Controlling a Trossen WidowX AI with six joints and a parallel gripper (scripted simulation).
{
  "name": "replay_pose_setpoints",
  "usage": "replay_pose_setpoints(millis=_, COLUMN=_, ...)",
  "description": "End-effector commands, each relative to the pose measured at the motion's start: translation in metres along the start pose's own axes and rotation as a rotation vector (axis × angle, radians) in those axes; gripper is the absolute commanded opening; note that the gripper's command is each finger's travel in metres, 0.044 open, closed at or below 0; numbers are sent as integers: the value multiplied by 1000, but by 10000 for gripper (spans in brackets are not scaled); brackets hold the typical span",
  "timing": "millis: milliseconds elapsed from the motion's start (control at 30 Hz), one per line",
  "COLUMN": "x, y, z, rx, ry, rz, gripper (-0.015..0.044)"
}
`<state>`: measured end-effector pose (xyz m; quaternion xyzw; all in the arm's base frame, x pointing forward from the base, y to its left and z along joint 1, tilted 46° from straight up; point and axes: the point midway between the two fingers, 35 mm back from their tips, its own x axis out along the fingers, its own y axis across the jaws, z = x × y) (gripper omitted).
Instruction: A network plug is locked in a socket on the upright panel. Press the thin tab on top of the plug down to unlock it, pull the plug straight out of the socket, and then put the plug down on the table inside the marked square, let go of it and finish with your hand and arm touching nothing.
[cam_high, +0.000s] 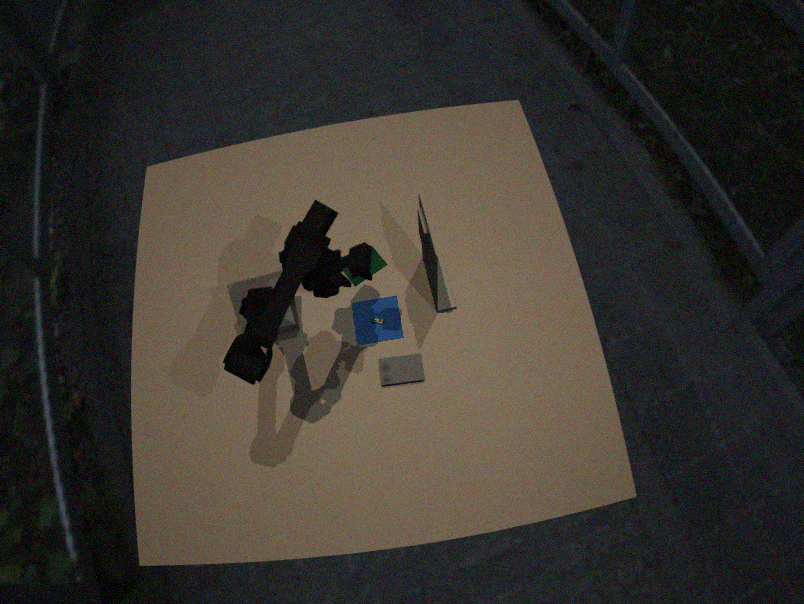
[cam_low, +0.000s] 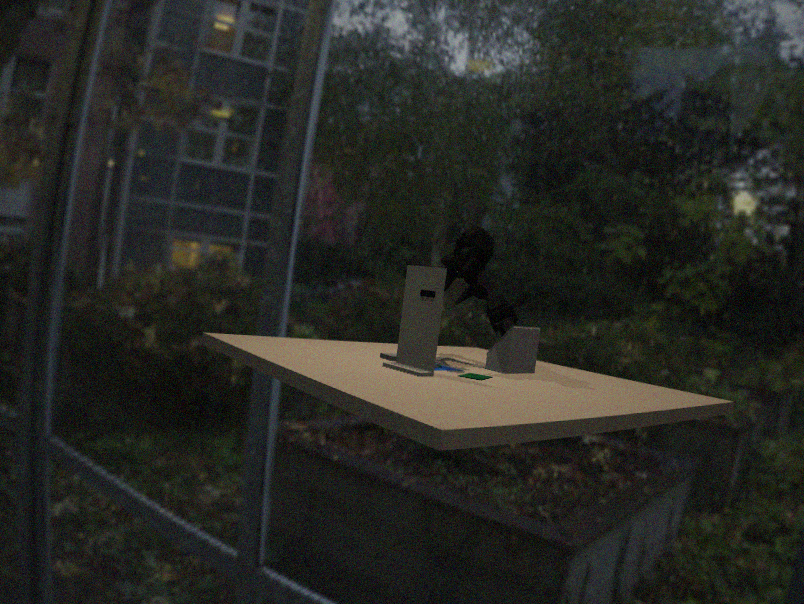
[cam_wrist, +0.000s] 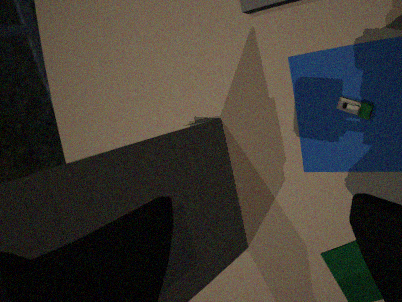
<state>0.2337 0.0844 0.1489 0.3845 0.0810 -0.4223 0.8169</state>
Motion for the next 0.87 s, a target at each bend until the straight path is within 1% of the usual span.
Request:
replay_pose_setpoints(millis=0, x=-1, y=3, z=1, rx=8, ry=0, rz=5, gripper=392)
replay_pose_setpoints(millis=67, x=-1, y=3, z=1, rx=8, ry=0, rz=5, gripper=440)
replay_pose_setpoints(millis=833, x=-1, y=3, z=1, rx=8, ry=0, rz=5, gripper=440)
